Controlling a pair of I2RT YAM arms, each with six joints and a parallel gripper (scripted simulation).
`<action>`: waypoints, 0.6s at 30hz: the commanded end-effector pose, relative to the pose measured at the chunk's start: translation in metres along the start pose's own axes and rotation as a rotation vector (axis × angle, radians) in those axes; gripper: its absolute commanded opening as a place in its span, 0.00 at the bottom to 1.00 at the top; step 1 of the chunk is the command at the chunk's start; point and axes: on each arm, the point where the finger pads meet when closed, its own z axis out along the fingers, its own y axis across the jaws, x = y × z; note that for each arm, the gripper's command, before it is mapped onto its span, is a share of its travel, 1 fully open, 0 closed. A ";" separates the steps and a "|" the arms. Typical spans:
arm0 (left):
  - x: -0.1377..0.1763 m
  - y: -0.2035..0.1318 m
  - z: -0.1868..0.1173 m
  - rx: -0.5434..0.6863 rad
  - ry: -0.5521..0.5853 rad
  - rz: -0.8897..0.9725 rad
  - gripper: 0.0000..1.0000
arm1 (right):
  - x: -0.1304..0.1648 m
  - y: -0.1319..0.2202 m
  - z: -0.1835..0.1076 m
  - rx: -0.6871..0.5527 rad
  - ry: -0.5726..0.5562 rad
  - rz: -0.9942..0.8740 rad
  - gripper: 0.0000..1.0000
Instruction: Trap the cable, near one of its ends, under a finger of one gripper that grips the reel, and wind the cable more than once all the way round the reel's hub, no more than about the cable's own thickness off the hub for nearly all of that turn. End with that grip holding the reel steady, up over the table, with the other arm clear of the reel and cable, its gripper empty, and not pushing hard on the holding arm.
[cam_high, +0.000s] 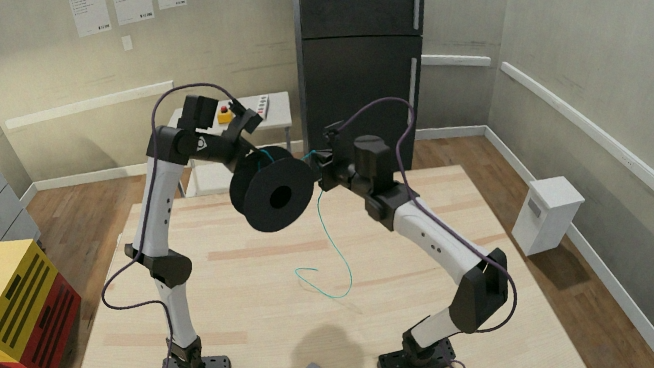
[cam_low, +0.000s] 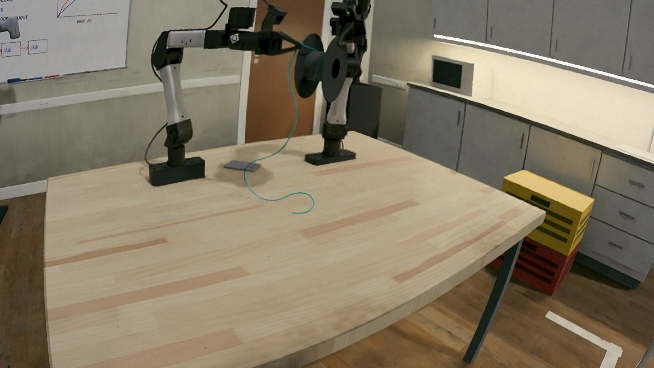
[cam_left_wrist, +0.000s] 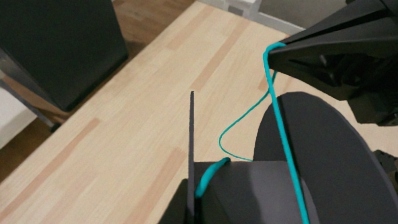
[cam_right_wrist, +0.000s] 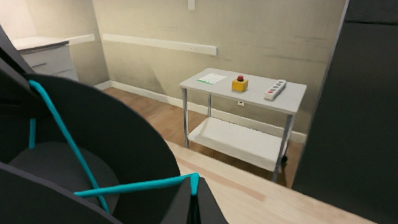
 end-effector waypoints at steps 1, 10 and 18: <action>-0.011 -0.003 -0.009 0.003 -0.046 0.022 0.00 | -0.010 -0.016 -0.006 0.054 -0.072 -0.001 0.00; -0.015 -0.002 -0.010 -0.001 -0.060 0.028 0.00 | 0.008 -0.019 -0.004 0.055 -0.069 -0.001 0.00; -0.015 -0.002 -0.010 -0.001 -0.060 0.028 0.00 | 0.023 -0.020 -0.004 0.056 -0.070 -0.001 0.00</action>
